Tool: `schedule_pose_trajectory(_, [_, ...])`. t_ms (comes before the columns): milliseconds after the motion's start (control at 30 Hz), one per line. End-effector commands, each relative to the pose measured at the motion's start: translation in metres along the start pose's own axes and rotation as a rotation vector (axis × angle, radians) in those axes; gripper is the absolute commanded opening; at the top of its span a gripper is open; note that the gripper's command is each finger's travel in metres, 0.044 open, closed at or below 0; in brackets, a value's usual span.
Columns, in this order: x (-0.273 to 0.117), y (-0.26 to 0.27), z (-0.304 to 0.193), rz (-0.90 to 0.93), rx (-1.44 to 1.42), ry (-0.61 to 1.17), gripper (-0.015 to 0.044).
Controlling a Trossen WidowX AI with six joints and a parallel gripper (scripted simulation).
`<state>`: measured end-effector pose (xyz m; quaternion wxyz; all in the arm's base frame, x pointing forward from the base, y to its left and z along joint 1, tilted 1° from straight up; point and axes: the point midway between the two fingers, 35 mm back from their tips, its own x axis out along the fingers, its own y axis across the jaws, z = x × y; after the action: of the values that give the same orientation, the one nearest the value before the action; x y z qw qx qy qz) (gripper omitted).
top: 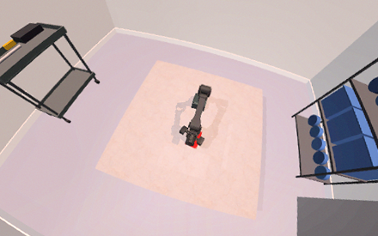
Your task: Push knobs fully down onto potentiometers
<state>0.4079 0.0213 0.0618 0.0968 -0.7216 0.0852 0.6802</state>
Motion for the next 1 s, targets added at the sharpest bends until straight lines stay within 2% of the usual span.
schedule_pose_trajectory(0, [0.011,0.001,0.002,0.007,-0.004,-0.013,0.0000])
schedule_pose_trajectory(233, [0.021,0.001,0.002,0.007,-0.004,-0.013,0.0000])
schedule_pose_trajectory(967, [0.020,0.001,0.002,0.007,-0.004,-0.013,0.0000])
